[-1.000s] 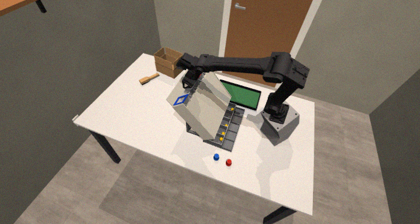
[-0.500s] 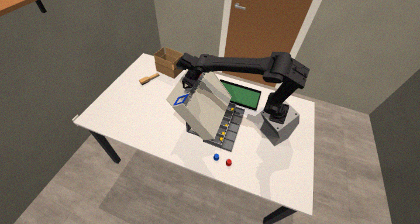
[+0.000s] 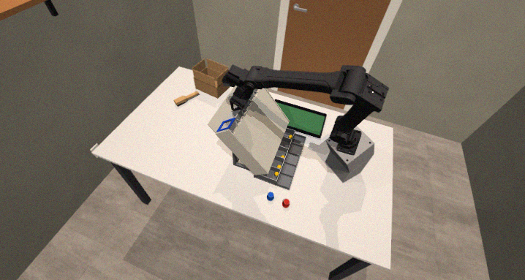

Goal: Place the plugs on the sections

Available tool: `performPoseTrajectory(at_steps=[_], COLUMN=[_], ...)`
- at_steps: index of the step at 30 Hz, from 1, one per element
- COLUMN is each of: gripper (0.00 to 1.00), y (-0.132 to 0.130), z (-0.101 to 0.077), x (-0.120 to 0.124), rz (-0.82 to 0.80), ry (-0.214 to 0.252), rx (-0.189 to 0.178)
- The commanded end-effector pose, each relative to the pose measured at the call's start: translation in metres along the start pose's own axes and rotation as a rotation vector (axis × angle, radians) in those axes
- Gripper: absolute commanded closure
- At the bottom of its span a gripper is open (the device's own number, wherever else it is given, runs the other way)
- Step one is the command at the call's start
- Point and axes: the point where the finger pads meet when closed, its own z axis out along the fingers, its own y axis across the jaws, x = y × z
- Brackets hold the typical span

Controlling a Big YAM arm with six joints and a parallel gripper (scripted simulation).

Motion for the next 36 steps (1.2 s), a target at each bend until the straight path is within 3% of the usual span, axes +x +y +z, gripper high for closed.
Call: performPoseTrajectory(at_steps=[1,14,36], gripper=[0.41,0.41,0.41], y=[0.0058,0.0064,0.0056], z=[-0.0223,-0.0219,-0.0223], x=[-0.0308,-0.0309,-0.0312], rz=[-0.029,-0.029,-0.027], ry=[-0.06,-0.031,-0.025], rx=[-0.002,-0.014,-0.013])
